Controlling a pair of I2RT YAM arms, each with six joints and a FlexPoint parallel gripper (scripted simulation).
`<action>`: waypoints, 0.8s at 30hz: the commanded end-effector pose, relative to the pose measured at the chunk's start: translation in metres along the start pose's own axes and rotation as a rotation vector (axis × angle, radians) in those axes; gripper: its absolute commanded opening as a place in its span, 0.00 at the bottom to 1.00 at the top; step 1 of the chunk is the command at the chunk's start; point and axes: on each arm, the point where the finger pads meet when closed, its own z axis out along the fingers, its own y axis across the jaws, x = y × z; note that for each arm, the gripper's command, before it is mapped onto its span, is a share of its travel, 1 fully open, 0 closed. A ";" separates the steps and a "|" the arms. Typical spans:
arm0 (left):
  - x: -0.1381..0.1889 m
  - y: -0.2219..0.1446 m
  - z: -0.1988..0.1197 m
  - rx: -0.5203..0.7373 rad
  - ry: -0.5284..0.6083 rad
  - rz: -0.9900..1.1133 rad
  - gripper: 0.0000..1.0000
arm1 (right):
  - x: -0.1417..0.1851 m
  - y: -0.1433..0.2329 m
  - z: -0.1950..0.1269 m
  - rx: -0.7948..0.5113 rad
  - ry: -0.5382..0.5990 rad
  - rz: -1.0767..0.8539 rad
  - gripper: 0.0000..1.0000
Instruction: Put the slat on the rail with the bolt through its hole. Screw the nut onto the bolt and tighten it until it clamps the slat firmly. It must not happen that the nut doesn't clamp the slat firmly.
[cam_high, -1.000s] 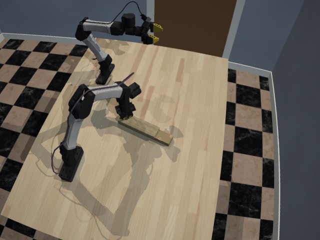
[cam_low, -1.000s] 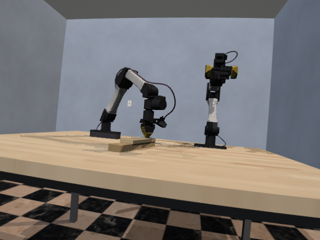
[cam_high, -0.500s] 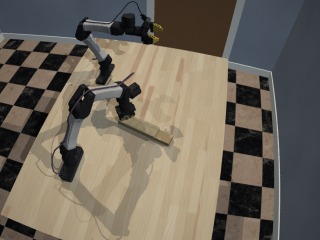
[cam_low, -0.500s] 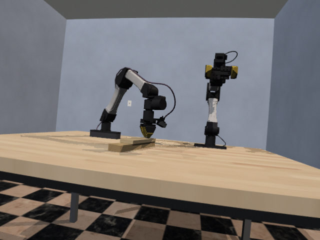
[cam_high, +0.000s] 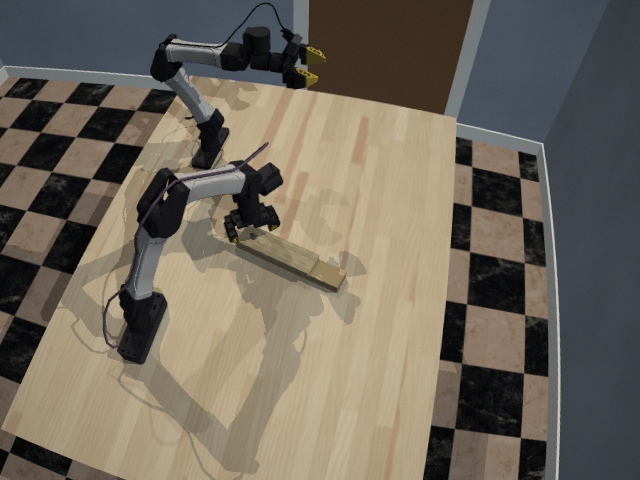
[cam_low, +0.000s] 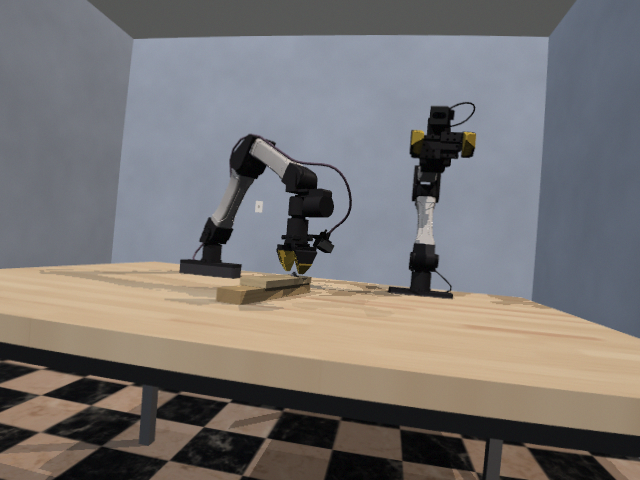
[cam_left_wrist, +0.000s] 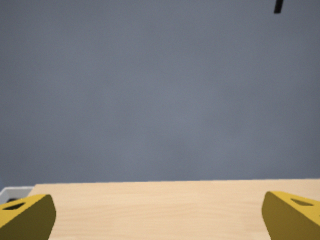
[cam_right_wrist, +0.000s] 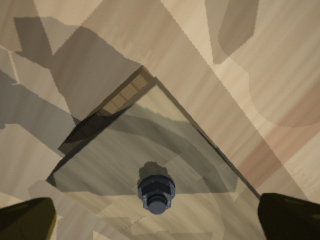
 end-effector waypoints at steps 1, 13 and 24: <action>-0.007 -0.001 -0.002 0.002 -0.020 0.001 1.00 | -0.001 -0.006 -0.030 0.018 -0.011 0.005 1.00; -0.007 -0.001 -0.002 0.002 -0.020 0.001 1.00 | 0.000 -0.004 -0.051 -0.008 -0.008 0.004 1.00; -0.007 -0.001 -0.002 0.002 -0.020 0.001 1.00 | 0.000 -0.004 -0.051 -0.008 -0.008 0.004 1.00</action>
